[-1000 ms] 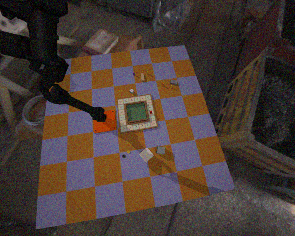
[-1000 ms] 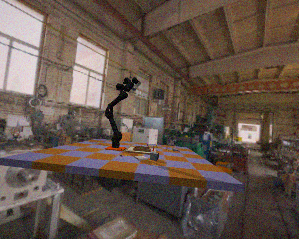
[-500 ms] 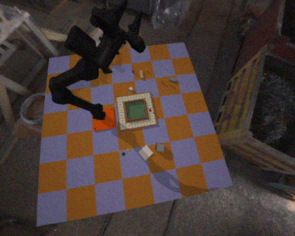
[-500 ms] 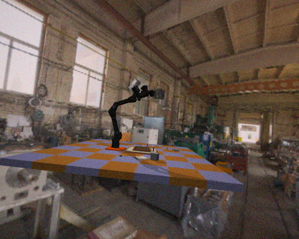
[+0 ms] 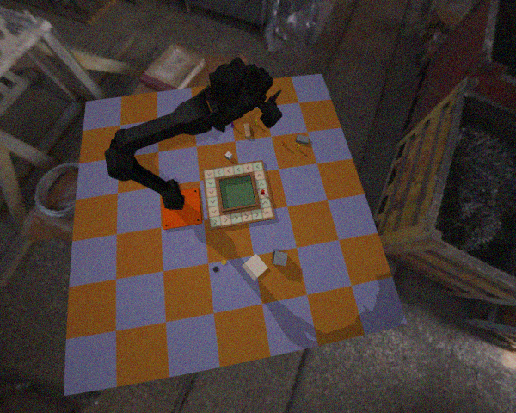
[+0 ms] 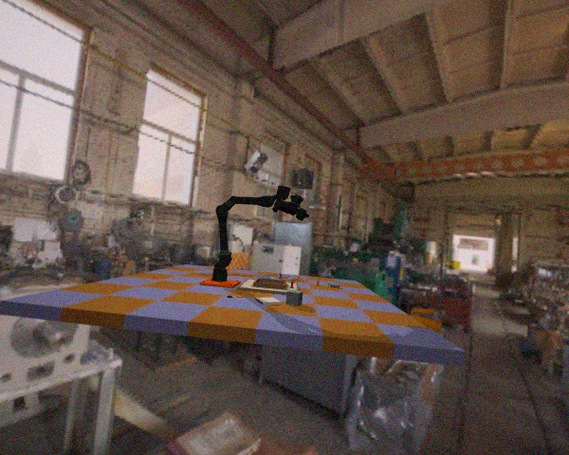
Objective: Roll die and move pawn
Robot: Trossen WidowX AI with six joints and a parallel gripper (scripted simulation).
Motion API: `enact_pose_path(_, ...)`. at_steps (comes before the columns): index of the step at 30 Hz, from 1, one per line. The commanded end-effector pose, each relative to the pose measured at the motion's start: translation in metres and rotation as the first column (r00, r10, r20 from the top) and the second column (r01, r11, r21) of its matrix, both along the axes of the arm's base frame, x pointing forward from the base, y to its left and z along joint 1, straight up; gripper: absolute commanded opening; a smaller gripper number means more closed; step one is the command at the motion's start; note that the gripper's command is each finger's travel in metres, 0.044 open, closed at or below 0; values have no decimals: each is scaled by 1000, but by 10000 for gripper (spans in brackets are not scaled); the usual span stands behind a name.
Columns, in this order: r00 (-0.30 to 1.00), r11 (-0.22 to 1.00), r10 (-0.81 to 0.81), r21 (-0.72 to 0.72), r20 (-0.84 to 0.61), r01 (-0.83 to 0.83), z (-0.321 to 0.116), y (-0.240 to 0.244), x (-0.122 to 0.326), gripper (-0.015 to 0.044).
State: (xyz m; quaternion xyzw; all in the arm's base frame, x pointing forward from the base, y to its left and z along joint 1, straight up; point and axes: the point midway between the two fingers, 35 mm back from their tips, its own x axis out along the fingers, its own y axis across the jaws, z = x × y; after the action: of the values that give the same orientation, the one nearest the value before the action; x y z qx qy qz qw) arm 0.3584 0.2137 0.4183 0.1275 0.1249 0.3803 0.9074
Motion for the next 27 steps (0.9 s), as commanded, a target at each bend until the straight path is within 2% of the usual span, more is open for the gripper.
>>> enact_pose_path(1,986,985,4,-168,-166,-32,-74,23,1,275)
enact_pose_path(6,946,928,-2,-354,-324,-119,-149,40,-16,275)
enact_pose_path(10,899,836,-18,-500,-437,-227,-207,45,-41,275)
enact_pose_path(14,842,688,-45,-628,-538,-365,-261,42,-75,275)
enact_pose_path(18,778,478,-85,-711,-622,-516,-306,28,-115,275)
enact_pose_path(21,741,330,-114,-729,-662,-600,-327,19,-139,275)
enact_pose_path(27,737,315,-116,-729,-665,-608,-329,20,-142,275)
